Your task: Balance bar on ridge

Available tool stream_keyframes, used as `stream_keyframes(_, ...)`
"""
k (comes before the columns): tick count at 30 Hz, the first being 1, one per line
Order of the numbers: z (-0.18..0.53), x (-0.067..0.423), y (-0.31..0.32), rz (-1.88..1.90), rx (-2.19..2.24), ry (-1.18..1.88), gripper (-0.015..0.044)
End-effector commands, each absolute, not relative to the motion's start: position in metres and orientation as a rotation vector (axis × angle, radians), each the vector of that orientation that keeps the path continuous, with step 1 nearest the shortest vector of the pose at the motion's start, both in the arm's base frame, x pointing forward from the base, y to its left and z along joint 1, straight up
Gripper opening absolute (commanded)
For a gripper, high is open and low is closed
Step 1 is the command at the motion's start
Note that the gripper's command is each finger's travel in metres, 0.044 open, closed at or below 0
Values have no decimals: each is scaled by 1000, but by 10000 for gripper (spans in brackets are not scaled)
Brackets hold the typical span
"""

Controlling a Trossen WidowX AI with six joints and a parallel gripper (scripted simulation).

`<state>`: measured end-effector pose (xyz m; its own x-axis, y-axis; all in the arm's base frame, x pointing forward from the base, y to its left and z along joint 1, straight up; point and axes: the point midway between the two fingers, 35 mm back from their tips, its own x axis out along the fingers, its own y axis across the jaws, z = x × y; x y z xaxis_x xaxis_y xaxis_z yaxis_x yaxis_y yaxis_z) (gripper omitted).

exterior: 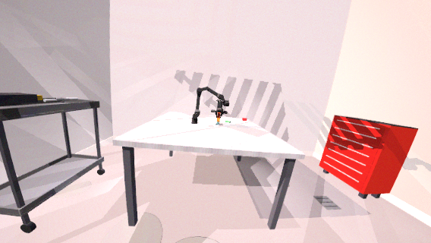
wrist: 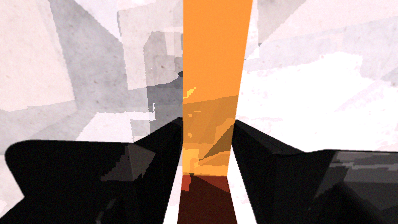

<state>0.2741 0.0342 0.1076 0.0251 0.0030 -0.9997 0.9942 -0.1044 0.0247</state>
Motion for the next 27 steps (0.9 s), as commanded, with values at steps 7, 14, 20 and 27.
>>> stream_keyframes(7, 107, 274, 34, -1265, 1300, 1143, 0)
stream_keyframes(14, 107, 274, 34, -1265, 1300, 1143, 157)
stream_keyframes(20, 107, 274, 34, -1265, 1300, 1143, 167)
stream_keyframes(27, 107, 274, 34, -1265, 1300, 1143, 167)
